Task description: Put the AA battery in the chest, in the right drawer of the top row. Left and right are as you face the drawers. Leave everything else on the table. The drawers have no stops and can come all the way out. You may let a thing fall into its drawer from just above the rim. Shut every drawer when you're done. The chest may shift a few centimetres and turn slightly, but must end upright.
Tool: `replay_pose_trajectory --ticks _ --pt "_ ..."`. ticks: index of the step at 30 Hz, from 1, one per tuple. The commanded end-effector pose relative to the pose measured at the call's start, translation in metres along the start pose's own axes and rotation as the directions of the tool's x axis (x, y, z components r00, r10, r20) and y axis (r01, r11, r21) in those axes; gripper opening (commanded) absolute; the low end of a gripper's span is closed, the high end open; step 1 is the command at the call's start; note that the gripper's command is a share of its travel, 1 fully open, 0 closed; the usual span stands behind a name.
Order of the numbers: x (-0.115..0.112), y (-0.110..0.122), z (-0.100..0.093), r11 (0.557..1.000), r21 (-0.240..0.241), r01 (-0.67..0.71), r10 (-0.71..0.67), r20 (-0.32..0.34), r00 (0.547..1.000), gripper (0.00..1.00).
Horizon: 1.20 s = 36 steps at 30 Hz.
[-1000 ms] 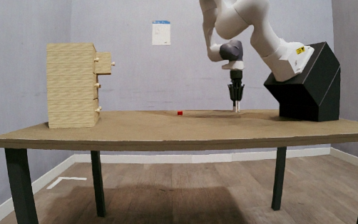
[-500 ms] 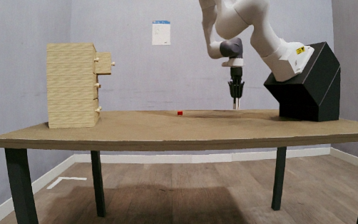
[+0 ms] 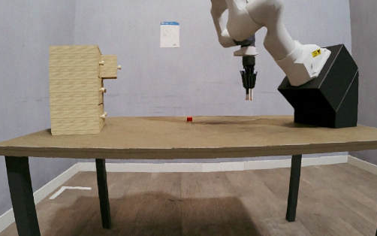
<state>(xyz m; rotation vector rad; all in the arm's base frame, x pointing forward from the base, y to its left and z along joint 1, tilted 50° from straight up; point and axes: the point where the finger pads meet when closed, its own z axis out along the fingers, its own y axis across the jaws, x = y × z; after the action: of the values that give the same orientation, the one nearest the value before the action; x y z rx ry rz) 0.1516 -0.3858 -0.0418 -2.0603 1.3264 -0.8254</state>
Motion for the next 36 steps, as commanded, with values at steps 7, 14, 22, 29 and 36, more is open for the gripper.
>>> replay_pose_trajectory --ticks 7,14,22,29,36 --pt "-0.004 -0.008 0.001 0.999 0.021 -0.024 0.024 0.012 1.0 0.15" --pt "0.011 -0.015 -0.009 0.997 0.013 -0.081 0.081 -0.001 0.997 0.15" --pt "0.044 -0.038 -0.032 0.976 0.001 -0.216 0.215 -0.031 0.976 0.15" --pt "0.061 -0.053 -0.043 0.958 0.0 -0.286 0.286 -0.047 0.957 0.15" --pt "0.08 -0.073 -0.055 0.931 0.003 -0.364 0.364 -0.065 0.929 0.15"
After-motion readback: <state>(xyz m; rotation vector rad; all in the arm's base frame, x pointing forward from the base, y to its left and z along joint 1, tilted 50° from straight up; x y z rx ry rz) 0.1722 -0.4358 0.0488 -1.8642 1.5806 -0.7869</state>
